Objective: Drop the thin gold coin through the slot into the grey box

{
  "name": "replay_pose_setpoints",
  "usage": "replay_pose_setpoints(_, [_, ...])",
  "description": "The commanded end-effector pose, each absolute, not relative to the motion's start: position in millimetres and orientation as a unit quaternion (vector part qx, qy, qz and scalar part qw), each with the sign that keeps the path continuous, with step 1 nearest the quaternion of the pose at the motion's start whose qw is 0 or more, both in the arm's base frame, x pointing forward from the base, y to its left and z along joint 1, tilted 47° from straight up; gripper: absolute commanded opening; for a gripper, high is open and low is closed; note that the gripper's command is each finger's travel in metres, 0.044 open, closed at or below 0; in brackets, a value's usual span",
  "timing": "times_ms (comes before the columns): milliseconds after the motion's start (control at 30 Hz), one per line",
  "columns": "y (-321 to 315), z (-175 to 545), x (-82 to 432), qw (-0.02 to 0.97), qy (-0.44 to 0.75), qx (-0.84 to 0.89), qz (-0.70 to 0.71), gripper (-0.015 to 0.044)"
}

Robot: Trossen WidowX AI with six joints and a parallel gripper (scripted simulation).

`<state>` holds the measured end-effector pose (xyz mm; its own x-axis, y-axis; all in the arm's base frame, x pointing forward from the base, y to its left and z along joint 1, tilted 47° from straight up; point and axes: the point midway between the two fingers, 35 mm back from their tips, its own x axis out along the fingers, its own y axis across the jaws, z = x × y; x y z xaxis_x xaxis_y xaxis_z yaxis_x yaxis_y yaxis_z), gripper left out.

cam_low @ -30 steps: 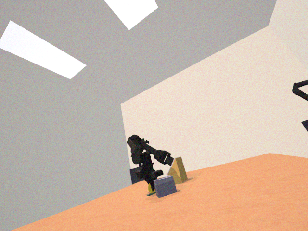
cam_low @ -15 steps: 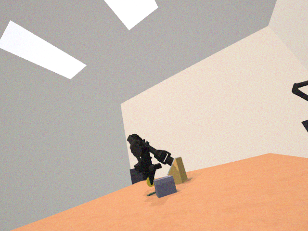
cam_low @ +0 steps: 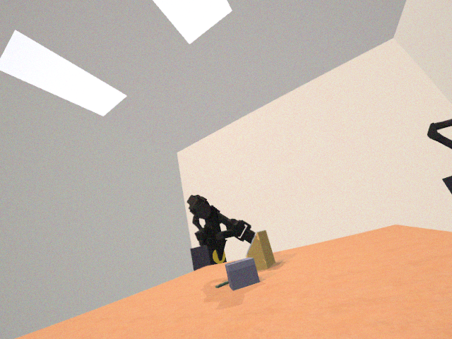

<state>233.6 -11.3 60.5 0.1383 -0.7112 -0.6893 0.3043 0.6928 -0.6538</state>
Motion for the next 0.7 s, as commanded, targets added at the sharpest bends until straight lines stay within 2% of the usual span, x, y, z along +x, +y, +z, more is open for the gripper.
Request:
replay_pose_setpoints(0, [-3.8,68.4,230.7,0.732,0.557,-0.180,-0.348,0.0000])
replay_pose_setpoints(233, [1.4,75.7,228.3,0.734,0.552,-0.173,-0.355,0.0000])
replay_pose_setpoints(667, [-3.2,82.7,233.6,0.754,0.467,-0.019,-0.461,0.0000])
